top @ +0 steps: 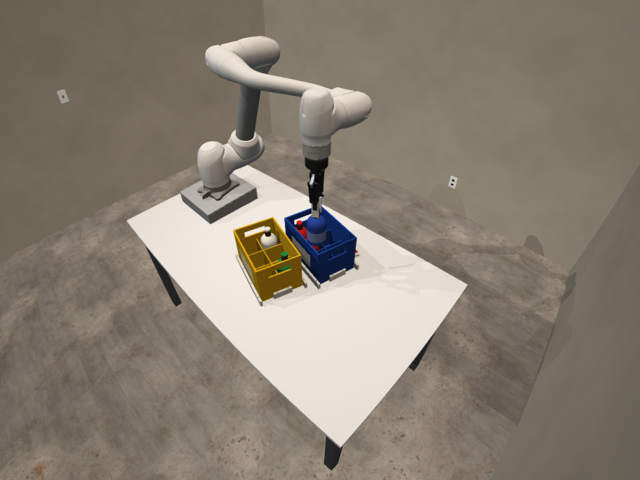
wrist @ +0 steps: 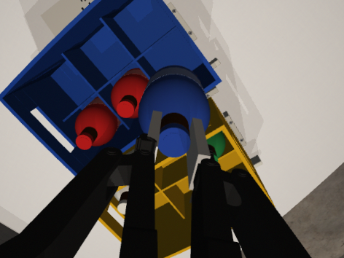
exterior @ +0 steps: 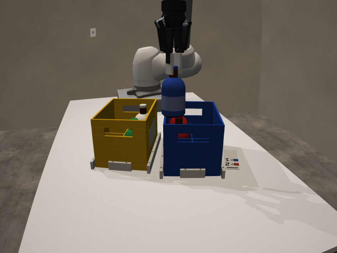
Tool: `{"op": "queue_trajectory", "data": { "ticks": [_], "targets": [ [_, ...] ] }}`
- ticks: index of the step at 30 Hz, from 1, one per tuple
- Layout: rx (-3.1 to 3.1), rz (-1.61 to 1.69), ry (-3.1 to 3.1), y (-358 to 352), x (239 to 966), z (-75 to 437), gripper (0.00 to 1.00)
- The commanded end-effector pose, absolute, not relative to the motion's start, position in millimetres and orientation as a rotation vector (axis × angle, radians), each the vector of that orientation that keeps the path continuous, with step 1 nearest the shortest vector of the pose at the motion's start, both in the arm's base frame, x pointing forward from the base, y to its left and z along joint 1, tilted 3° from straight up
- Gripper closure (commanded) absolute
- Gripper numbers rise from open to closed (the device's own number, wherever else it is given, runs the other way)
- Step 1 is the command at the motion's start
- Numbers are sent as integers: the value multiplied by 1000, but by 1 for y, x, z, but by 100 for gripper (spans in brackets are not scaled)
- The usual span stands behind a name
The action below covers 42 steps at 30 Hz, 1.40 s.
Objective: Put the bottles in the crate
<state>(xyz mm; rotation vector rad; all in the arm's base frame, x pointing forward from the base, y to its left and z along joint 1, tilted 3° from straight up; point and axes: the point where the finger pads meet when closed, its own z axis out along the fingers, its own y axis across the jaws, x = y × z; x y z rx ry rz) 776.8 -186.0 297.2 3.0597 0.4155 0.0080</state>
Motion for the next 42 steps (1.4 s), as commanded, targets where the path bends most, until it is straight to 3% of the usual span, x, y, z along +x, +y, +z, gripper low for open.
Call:
{"op": "queue_trajectory", "data": {
  "ticks": [1, 42],
  "targets": [
    [3060, 8, 416, -185, 779, 297, 100],
    [3060, 8, 416, -174, 795, 297, 100]
  ]
}}
